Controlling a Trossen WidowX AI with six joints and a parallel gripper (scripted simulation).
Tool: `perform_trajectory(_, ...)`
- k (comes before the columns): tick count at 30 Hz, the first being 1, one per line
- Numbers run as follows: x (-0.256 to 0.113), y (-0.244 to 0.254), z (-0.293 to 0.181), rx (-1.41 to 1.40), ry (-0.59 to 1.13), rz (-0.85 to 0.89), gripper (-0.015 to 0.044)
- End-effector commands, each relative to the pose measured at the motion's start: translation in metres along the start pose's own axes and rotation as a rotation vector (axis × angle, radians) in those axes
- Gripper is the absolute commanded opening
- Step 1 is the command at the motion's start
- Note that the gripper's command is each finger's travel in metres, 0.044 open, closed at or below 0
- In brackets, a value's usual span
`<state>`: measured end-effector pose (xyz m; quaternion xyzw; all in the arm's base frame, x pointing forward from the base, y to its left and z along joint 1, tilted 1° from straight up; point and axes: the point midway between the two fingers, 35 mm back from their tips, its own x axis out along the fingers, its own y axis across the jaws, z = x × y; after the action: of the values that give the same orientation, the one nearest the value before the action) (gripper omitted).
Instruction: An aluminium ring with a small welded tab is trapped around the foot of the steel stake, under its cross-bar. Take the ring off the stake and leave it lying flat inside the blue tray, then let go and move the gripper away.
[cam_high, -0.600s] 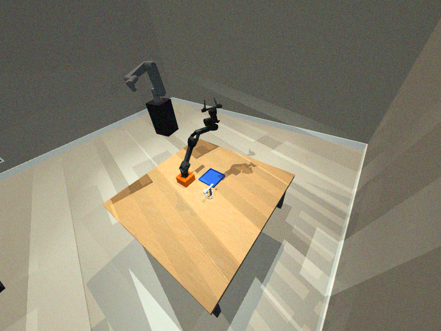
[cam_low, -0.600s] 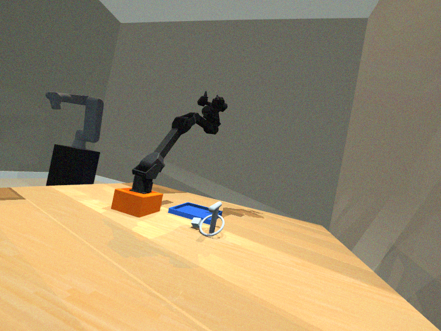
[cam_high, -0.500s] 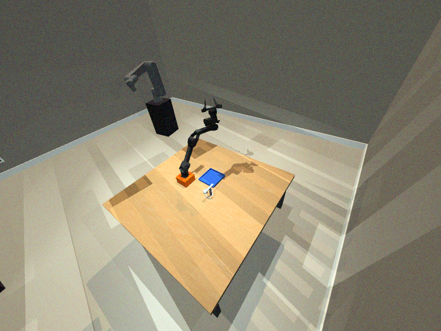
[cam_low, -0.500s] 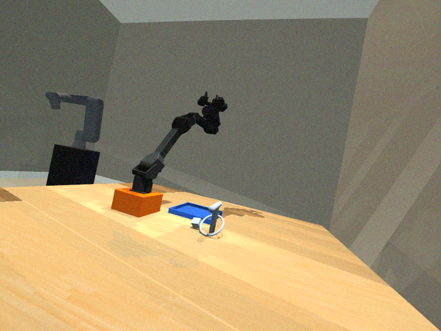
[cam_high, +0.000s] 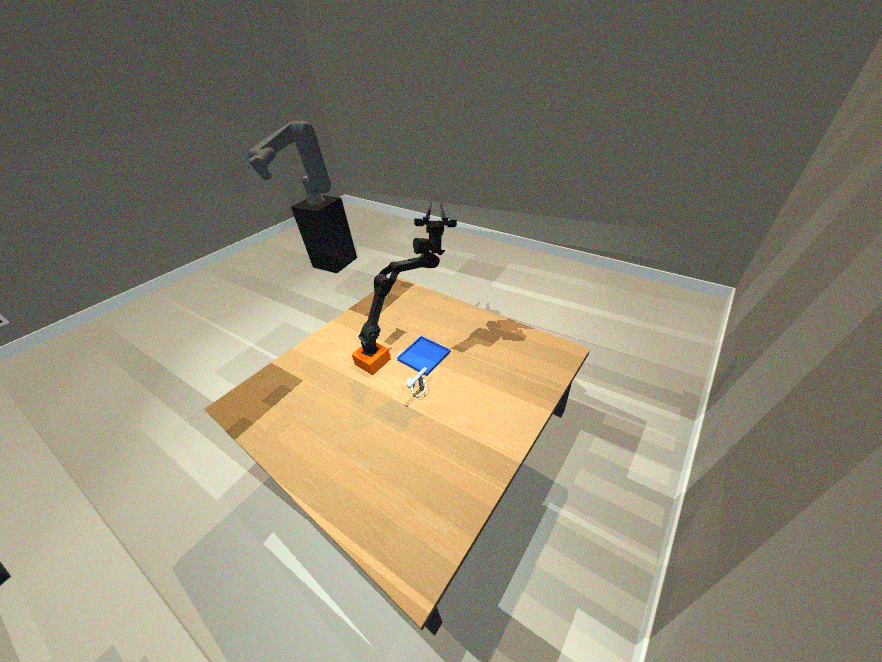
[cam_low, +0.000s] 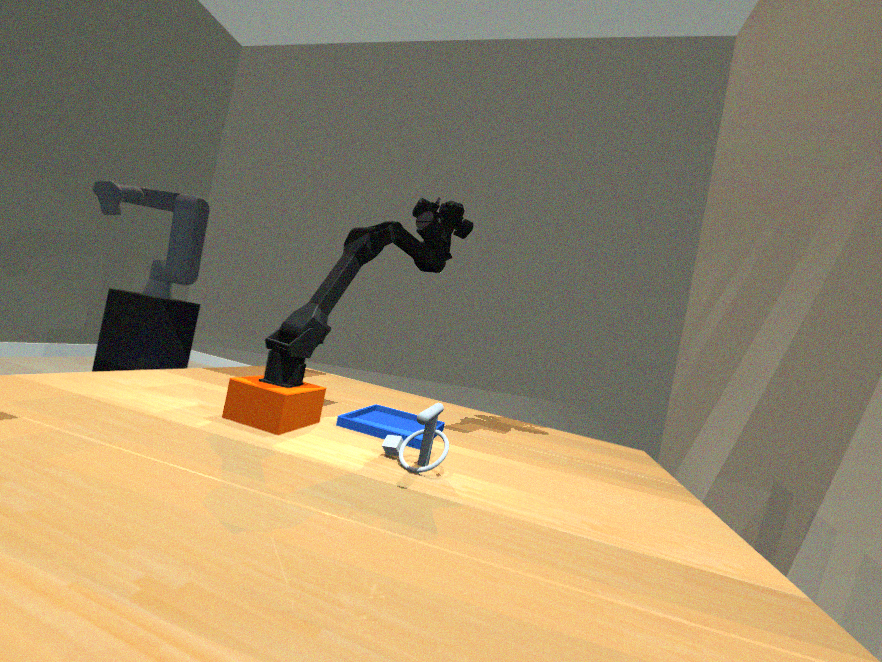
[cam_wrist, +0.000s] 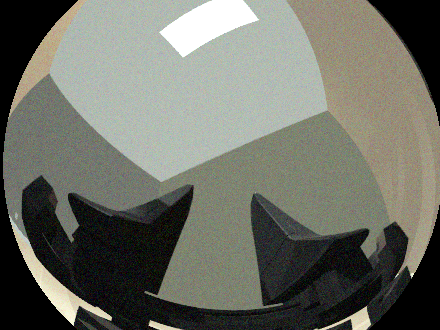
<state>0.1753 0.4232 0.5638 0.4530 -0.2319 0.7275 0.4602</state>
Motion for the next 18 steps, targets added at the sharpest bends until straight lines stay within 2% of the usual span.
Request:
perform_trajectory(1,-0.011,-0.019,0.009,-0.039,0.026,-0.095,0.0200)
perform_trajectory(18,-0.088,-0.099,0.033,-0.172,0.164,-0.499,0.0200)
